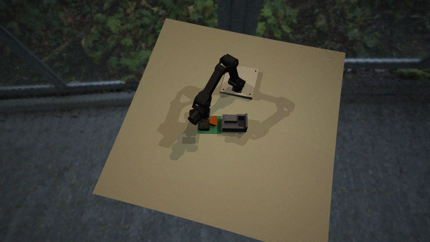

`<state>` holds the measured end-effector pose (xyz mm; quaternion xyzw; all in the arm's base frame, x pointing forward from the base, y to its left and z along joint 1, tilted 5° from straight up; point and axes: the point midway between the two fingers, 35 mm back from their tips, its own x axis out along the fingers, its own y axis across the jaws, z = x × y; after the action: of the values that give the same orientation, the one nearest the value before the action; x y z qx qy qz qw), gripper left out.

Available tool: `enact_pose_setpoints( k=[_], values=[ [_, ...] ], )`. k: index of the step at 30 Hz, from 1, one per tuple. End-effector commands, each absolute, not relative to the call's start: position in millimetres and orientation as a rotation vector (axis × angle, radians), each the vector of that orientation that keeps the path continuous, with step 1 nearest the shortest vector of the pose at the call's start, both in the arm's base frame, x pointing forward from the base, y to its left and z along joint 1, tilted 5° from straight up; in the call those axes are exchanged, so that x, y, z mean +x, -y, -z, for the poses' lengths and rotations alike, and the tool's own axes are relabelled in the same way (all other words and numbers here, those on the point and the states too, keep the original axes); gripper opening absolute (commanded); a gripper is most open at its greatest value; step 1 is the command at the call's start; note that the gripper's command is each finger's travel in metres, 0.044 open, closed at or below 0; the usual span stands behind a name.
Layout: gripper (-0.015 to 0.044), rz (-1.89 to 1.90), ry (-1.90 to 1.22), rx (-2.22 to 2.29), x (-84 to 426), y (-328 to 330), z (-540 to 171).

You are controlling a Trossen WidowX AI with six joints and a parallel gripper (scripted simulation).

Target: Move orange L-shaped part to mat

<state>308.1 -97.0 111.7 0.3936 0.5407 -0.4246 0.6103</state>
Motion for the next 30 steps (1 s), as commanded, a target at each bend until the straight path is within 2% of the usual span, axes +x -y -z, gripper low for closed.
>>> enact_pose_setpoints(
  k=[1,28,30],
  values=[
    [0.0,0.979,-1.261,0.907,306.4,96.7,-102.5],
    [0.0,0.983,-1.256,0.907,306.8,97.2,-103.1],
    [0.0053,0.983,-1.256,0.907,306.8,97.2,-103.1]
  ],
)
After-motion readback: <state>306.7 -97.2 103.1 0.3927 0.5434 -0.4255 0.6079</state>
